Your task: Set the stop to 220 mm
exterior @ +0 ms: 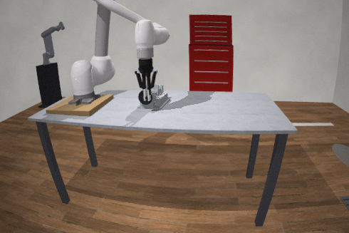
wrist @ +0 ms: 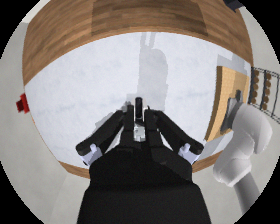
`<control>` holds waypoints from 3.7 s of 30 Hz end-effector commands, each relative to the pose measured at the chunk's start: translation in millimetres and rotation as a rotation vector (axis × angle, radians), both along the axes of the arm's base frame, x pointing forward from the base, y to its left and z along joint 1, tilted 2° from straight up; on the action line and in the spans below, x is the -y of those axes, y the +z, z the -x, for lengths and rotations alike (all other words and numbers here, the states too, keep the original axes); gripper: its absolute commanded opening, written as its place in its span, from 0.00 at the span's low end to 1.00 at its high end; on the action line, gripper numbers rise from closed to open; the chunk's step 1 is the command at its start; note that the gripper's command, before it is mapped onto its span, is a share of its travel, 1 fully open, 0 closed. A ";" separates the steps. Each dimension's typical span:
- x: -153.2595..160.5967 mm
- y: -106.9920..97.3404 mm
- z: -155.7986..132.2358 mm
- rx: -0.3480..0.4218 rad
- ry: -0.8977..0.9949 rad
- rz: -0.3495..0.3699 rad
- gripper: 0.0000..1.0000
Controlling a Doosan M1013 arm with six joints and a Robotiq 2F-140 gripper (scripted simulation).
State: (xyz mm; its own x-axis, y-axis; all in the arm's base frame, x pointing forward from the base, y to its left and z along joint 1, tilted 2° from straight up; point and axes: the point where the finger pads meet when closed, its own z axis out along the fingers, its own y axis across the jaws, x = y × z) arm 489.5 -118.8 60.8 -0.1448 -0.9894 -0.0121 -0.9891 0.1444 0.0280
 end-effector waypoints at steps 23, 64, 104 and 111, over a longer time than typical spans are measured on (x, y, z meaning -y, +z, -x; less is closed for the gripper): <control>-3.0 -39.6 16.7 0.000 0.000 0.000 0.04; -8.0 2.2 54.9 0.000 0.000 0.000 0.04; 0.1 -8.0 -1.9 0.000 0.000 0.000 0.04; -0.2 -20.1 -0.9 0.000 0.000 0.000 0.04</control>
State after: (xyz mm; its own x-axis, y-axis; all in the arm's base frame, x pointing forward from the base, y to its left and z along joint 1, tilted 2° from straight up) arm 491.7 -119.0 48.6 -0.1449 -0.9894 -0.0121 -0.9891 0.1446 0.0275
